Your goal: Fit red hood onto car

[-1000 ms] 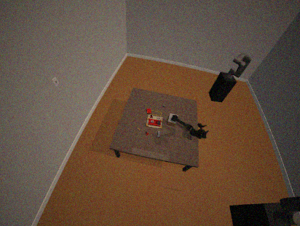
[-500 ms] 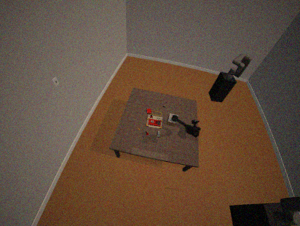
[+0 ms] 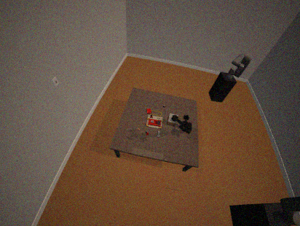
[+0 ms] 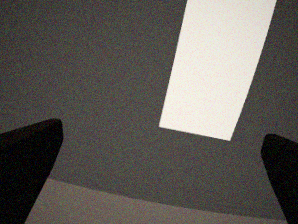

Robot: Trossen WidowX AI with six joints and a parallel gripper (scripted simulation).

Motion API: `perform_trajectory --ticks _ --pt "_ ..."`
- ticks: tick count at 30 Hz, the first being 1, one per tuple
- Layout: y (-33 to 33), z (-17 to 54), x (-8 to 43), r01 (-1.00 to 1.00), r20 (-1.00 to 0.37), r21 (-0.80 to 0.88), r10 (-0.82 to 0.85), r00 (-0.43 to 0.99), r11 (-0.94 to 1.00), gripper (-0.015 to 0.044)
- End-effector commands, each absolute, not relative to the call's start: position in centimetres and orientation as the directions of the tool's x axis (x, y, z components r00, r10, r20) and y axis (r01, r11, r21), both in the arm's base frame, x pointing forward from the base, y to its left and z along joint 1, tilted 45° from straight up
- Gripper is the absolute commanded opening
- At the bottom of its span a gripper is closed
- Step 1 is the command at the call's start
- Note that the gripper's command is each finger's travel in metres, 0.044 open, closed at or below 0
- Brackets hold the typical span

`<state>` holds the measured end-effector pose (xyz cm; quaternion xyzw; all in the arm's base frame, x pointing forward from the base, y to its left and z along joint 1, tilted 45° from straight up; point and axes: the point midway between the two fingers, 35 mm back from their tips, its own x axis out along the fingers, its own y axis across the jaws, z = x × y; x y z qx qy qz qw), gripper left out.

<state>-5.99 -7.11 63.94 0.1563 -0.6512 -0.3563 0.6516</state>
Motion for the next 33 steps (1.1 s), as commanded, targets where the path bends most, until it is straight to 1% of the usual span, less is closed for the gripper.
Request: perform_trajectory --ticks 1,8,14,24,28,33 --pt "-8.2 64.1 -3.8 0.324 0.731 0.657 -0.681 -0.049 0.681 0.0440" --pt "-11.4 64.1 2.7 0.392 0.703 0.623 -0.704 0.101 0.677 0.0440" --pt "-14.6 63.0 8.9 0.438 0.646 0.593 -0.724 0.241 0.675 0.0440" --pt "-19.0 58.7 18.1 0.459 0.486 0.587 -0.744 0.459 0.667 0.0440" --pt "-19.9 56.6 21.8 0.481 0.410 0.560 -0.730 0.547 0.675 0.0440" --pt "-21.3 54.3 25.4 0.500 0.319 0.544 -0.717 0.620 0.674 0.0440"
